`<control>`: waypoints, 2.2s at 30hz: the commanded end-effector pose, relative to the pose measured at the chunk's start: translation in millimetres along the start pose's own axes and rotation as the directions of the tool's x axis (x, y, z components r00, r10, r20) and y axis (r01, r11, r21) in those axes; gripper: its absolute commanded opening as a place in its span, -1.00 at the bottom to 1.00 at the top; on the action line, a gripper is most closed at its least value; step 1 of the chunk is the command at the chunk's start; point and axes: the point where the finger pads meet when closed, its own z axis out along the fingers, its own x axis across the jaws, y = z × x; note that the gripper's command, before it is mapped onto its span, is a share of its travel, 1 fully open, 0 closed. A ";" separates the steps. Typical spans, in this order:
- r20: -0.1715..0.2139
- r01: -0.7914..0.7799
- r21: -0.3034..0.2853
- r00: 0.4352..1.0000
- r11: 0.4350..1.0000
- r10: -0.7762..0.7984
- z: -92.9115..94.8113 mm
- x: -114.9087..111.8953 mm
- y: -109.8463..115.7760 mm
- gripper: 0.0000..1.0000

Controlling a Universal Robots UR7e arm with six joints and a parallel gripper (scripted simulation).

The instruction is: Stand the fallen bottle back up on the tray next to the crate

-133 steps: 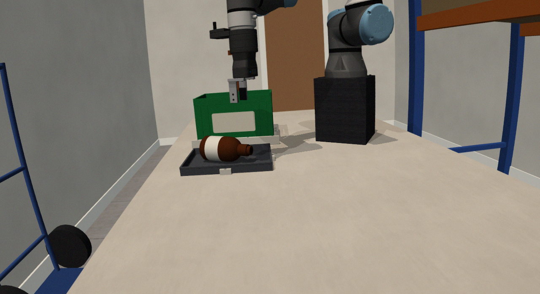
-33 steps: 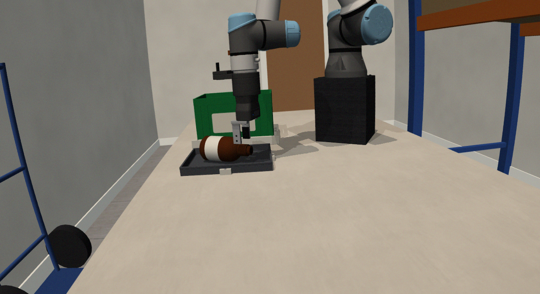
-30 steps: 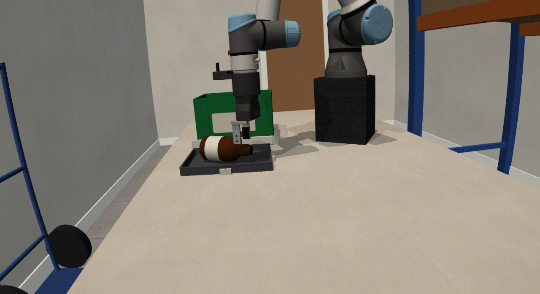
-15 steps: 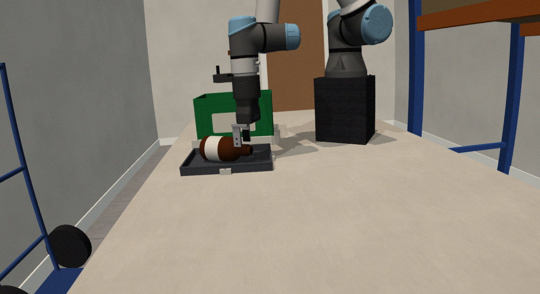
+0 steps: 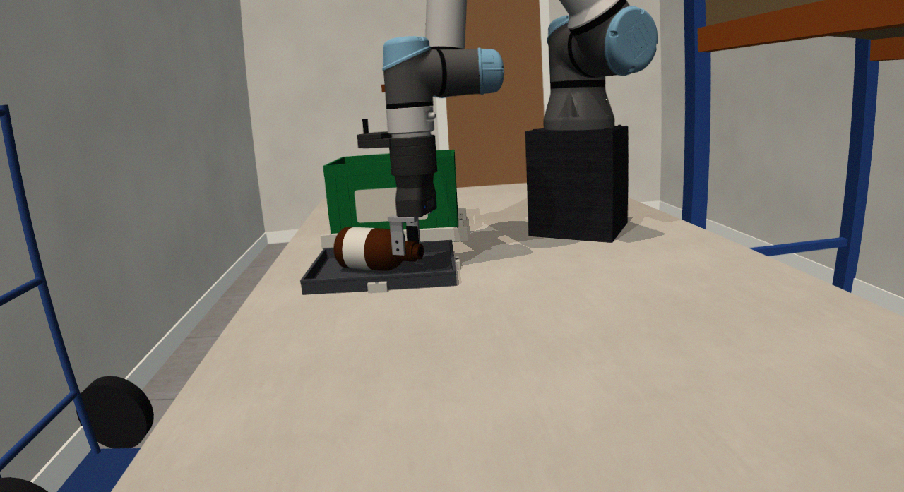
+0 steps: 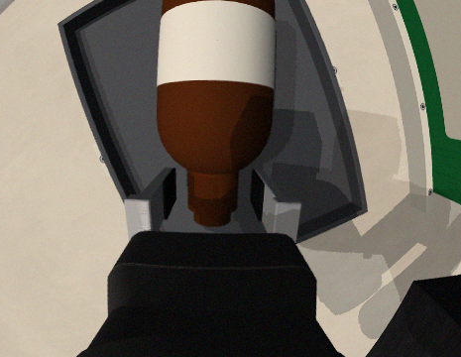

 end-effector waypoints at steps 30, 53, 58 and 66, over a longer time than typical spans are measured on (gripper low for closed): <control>0.001 0.000 0.001 1.000 1.000 0.000 13.9 -0.4 -0.4 1.00; 0.001 0.000 0.001 1.000 1.000 0.000 13.9 -0.4 -0.4 1.00; 0.001 0.000 0.001 1.000 1.000 0.000 13.9 -0.4 -0.4 1.00; 0.001 0.000 0.001 1.000 1.000 0.000 13.9 -0.4 -0.4 -1.00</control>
